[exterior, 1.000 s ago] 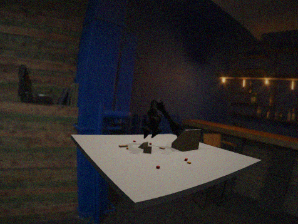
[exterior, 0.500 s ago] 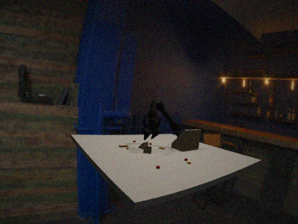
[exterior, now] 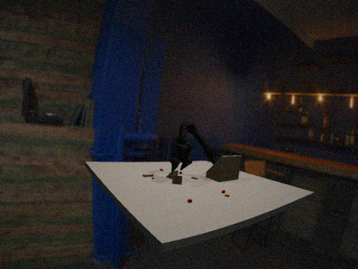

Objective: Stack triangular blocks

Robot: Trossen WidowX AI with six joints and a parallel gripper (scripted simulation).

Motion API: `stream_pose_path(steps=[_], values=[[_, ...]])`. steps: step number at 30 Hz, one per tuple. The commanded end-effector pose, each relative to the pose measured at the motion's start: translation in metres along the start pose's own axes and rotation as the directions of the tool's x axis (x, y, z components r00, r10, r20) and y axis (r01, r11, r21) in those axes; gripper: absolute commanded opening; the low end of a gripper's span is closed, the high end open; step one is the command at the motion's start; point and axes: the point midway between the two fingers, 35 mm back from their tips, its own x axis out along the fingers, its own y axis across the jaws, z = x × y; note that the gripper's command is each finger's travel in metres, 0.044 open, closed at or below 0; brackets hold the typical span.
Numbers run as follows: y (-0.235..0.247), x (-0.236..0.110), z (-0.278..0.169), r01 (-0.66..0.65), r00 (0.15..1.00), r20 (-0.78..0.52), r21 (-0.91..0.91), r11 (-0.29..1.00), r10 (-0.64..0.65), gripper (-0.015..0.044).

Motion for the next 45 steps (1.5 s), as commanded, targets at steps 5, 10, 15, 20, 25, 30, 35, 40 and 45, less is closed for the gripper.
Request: stream_pose_path(steps=[5,10,15,20,25,30,35,40,45], values=[[0.0,0.011,0.001,-0.004,1.0,0.003,-0.004,1.0,0.004,0.044],[0.0,0.019,0.001,-0.005,1.0,0.003,-0.003,1.0,0.005,0.044],[-0.001,0.027,0.002,-0.005,1.0,0.006,-0.003,1.0,0.005,0.044],[-0.001,0.035,0.004,-0.004,1.0,0.009,-0.003,1.0,0.004,0.044],[-0.002,0.042,0.006,-0.002,1.0,0.014,-0.002,1.0,0.002,0.044],[-0.004,0.05,0.008,0.0,1.0,0.02,-0.002,1.0,0.0,0.044],[-0.006,0.057,0.01,0.004,1.0,0.028,-0.002,1.0,-0.004,0.044],[-0.008,0.063,0.013,0.008,0.999,0.035,-0.002,1.0,-0.008,0.044],[-0.008,0.064,0.013,0.008,0.999,0.035,-0.002,1.0,-0.008,0.0335]])
